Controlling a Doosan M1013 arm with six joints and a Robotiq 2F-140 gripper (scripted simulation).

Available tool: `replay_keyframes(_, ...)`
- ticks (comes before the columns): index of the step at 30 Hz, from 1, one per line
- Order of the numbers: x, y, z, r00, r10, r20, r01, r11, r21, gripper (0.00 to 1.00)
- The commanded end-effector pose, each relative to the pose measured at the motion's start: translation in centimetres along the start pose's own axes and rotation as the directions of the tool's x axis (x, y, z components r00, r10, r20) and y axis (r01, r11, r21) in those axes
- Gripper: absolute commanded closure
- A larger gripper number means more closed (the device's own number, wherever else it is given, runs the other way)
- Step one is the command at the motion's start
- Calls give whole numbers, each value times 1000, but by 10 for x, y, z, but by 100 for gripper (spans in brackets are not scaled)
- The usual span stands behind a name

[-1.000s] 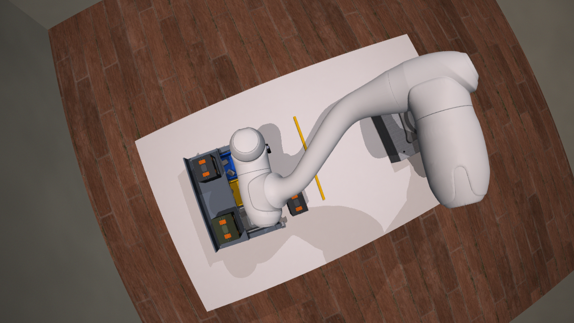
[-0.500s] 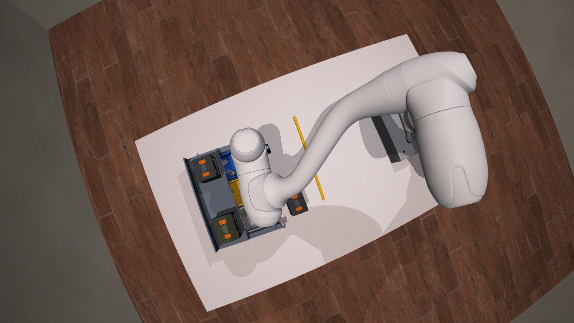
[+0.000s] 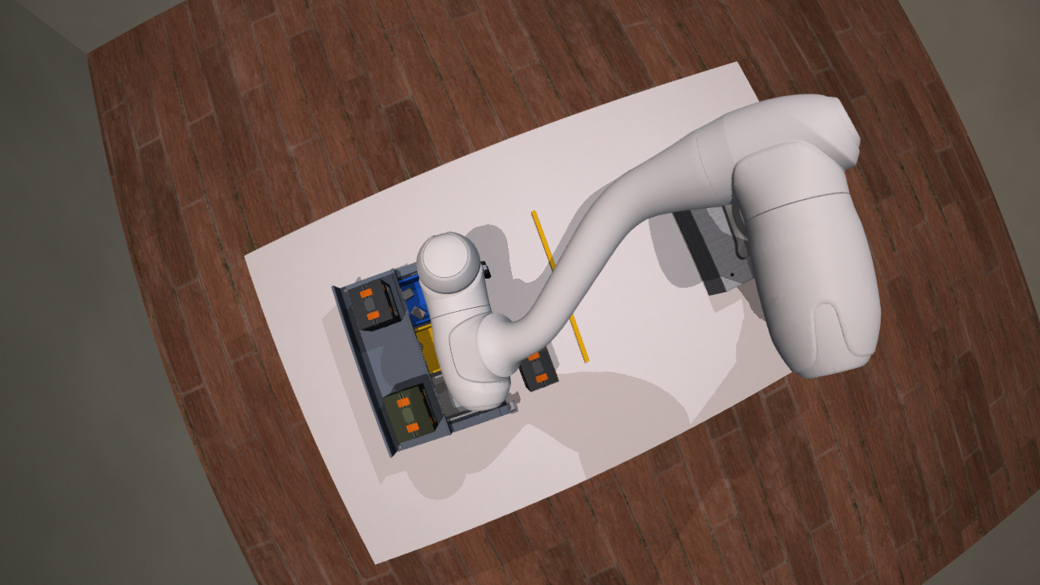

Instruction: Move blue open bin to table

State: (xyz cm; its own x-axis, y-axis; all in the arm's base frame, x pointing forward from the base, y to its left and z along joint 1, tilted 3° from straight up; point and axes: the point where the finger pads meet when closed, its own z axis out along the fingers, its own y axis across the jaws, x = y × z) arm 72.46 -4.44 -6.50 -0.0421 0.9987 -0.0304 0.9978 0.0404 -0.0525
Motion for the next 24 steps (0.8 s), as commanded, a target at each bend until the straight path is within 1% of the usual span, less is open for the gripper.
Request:
replay_keyframes(1,0,0,4,1000,0,0,0,1000,0,43)
replay_keyframes(3,0,0,8,1000,0,0,0,1000,0,43)
replay_keyframes(15,0,0,8,1000,0,0,0,1000,0,43)
replay_keyframes(20,0,0,14,1000,0,0,0,1000,0,43)
replay_keyframes(24,0,0,14,1000,0,0,0,1000,0,43)
